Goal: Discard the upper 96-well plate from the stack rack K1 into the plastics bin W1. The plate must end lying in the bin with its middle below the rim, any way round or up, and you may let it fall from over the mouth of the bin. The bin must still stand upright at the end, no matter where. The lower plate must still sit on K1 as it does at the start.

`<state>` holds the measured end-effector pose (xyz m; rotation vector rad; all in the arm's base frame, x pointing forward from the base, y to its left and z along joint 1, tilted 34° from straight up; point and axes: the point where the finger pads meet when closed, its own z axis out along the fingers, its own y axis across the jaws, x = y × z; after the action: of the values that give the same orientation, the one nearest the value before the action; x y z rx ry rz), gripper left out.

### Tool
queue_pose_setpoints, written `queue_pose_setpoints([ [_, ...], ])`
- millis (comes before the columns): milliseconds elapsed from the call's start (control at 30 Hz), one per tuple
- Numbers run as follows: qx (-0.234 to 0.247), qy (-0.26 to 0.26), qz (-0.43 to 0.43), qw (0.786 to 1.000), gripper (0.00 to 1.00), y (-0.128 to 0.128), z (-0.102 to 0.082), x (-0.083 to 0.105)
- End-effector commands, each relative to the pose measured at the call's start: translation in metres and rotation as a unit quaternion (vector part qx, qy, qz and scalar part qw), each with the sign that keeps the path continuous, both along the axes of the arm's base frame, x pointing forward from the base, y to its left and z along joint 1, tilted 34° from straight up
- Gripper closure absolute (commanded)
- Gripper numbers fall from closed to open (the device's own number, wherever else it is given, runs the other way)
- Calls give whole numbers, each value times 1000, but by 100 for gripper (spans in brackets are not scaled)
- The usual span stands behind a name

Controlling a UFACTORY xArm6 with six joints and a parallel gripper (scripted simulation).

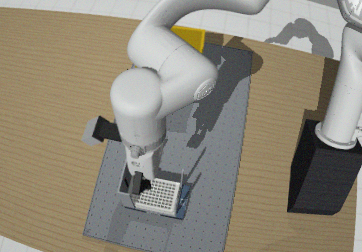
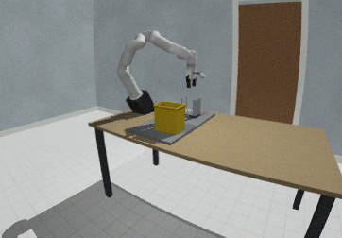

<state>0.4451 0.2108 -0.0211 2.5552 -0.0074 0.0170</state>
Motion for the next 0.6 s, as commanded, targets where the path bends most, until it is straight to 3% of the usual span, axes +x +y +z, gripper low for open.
queue_pose_setpoints([
  [0,2,-2,0,1000,0,2,2,1],
  [567,2,-2,0,1000,0,-9,-15,2],
])
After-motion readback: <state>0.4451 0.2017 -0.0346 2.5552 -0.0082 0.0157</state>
